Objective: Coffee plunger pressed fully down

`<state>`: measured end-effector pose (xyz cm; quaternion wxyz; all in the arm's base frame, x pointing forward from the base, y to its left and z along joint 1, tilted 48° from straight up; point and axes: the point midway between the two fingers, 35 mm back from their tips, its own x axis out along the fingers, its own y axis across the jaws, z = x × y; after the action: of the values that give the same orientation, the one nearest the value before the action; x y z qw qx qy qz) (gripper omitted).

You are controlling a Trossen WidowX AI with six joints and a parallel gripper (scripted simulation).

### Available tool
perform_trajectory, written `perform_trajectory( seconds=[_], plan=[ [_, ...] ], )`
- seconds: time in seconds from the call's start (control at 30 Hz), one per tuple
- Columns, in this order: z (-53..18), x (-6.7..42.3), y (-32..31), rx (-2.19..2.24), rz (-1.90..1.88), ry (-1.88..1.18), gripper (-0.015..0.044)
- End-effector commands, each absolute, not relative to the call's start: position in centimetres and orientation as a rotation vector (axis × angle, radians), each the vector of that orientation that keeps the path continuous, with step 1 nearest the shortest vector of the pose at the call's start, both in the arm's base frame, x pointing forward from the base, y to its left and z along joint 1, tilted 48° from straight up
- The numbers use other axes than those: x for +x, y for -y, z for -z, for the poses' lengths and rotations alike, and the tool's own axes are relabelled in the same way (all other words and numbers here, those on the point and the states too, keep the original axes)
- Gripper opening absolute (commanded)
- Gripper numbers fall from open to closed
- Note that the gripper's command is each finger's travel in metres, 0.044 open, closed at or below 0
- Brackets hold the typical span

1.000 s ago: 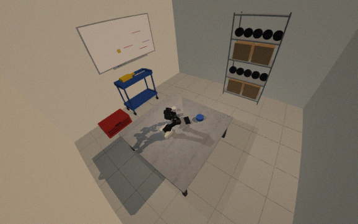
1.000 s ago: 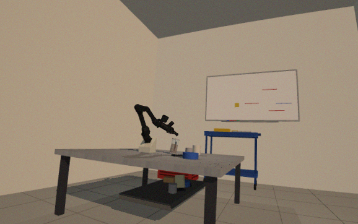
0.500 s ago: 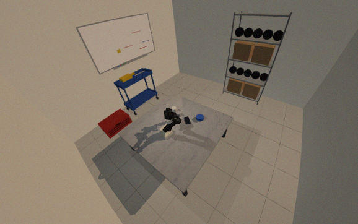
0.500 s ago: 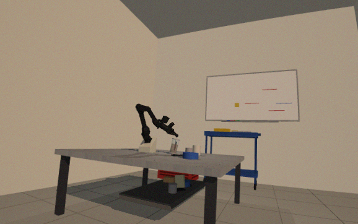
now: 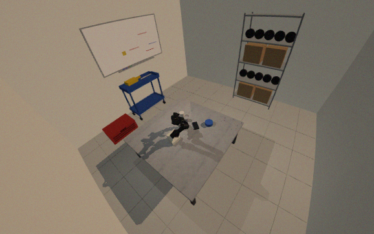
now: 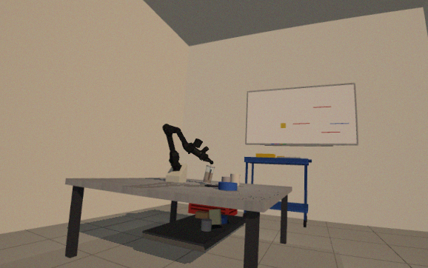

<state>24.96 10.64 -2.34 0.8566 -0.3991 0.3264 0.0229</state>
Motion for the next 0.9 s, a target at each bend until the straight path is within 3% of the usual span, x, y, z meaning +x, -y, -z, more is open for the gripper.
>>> perform_trajectory(
  seconds=[0.0, 0.37, 0.77, 0.87],
  plan=[
    [2.63, 24.92, -10.35, -0.852, -0.044, -0.697, 0.0124],
    [2.37, 24.98, -10.66, -0.84, -0.048, -0.685, 0.0124],
    [2.37, 24.98, -10.66, -0.84, -0.048, -0.685, 0.0439],
    [2.37, 24.98, -10.66, -0.84, -0.048, -0.685, 0.044]
  ],
)
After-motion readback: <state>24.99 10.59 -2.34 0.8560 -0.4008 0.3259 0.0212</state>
